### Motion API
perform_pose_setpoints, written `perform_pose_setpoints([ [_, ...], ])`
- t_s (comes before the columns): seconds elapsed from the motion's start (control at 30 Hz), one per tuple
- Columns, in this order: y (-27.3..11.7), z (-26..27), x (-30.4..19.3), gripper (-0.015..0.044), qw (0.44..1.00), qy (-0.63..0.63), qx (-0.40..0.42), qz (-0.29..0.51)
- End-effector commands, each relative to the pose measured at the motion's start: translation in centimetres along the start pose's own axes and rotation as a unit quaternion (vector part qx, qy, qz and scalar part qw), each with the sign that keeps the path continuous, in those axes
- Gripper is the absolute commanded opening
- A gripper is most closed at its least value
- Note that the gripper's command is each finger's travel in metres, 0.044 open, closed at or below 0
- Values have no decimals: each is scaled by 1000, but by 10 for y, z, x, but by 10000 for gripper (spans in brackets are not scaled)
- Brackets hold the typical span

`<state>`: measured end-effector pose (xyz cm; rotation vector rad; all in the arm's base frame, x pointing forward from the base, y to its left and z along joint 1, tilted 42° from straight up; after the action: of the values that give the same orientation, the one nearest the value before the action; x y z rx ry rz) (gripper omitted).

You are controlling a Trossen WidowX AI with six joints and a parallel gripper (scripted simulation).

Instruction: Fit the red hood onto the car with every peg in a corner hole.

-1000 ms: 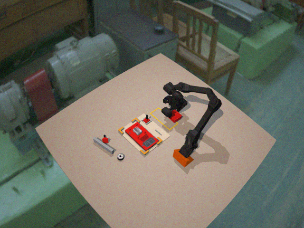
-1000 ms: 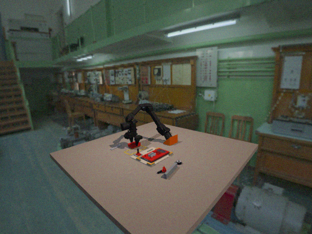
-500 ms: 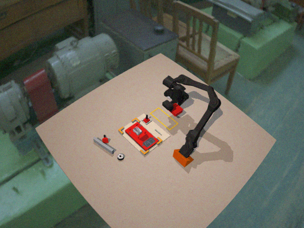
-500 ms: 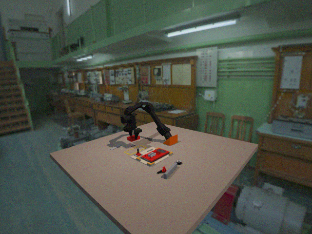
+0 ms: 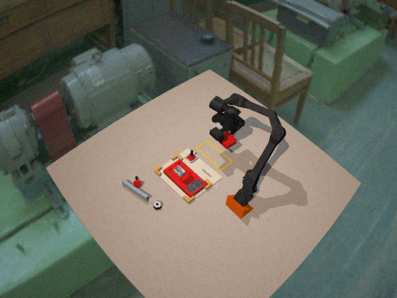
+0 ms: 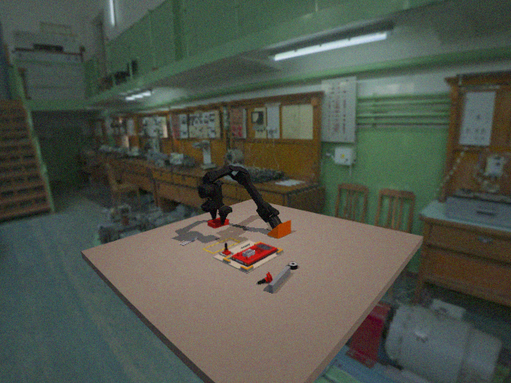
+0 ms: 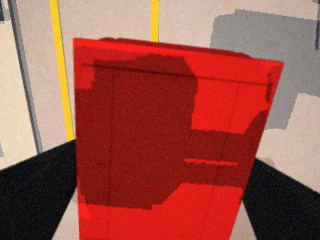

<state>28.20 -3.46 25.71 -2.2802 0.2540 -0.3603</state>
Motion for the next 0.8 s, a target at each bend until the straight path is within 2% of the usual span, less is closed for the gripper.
perform_pose_setpoints([
  [0.0,-1,24,7,0,1000,-6,6,1],
  [0.77,-5,162,11,0,999,-45,16,1],
])
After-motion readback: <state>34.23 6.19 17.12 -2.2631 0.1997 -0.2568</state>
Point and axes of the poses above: the point midway between the two fingers, 35 mm back from their tips, its own y axis out along the fingers, its own z axis across the jaws, x = y × z, the point moved 9 cm from there along -y, back along the fingers, and after that the axes turned 11 degrees about y, right-handed, at the moved point
